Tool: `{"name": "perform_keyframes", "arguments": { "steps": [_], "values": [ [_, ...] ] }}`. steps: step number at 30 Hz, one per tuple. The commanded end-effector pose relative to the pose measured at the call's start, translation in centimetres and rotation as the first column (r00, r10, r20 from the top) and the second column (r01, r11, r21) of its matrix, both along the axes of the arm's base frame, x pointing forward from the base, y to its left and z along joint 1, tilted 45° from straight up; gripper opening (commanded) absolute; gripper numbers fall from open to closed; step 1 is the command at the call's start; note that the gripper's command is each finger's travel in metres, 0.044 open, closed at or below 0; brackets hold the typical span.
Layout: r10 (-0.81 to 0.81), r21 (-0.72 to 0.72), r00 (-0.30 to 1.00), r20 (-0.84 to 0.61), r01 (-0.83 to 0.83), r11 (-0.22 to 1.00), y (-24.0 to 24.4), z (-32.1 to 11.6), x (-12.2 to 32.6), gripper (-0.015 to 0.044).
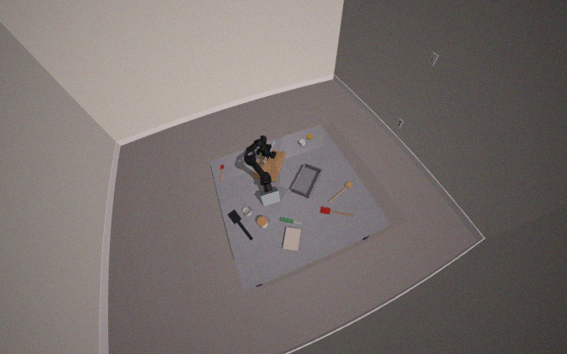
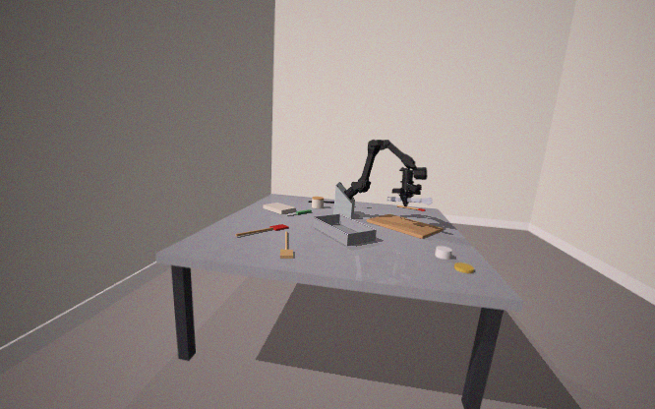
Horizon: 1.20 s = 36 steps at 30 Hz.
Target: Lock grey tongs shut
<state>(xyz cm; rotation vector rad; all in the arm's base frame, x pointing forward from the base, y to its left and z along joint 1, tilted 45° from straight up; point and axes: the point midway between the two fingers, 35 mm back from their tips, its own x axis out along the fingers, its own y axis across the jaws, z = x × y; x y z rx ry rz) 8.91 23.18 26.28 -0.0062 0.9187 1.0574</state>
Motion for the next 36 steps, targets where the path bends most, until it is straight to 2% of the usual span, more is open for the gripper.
{"name": "perform_keyframes", "arguments": {
  "steps": [1, 10, 19, 27, 36],
  "values": [
    [-0.035, 0.049, 0.996, 0.084, 0.031, 0.998, 0.0, 0.1, -0.1, -0.015],
    [-0.118, 0.166, 0.973, 0.2, 0.085, 0.982, 0.1, 0.3, -0.4, -0.015],
    [-0.224, 0.314, 0.941, 0.253, 0.139, 0.939, -0.2, 0.7, -0.9, -0.015],
    [-0.326, 0.451, 0.915, 0.238, 0.193, 0.871, -1.0, 1.0, -1.3, -0.015],
    [-0.434, 0.588, 0.888, 0.155, 0.27, 0.762, -2.5, 0.9, -1.6, -0.015]
  ]
}}
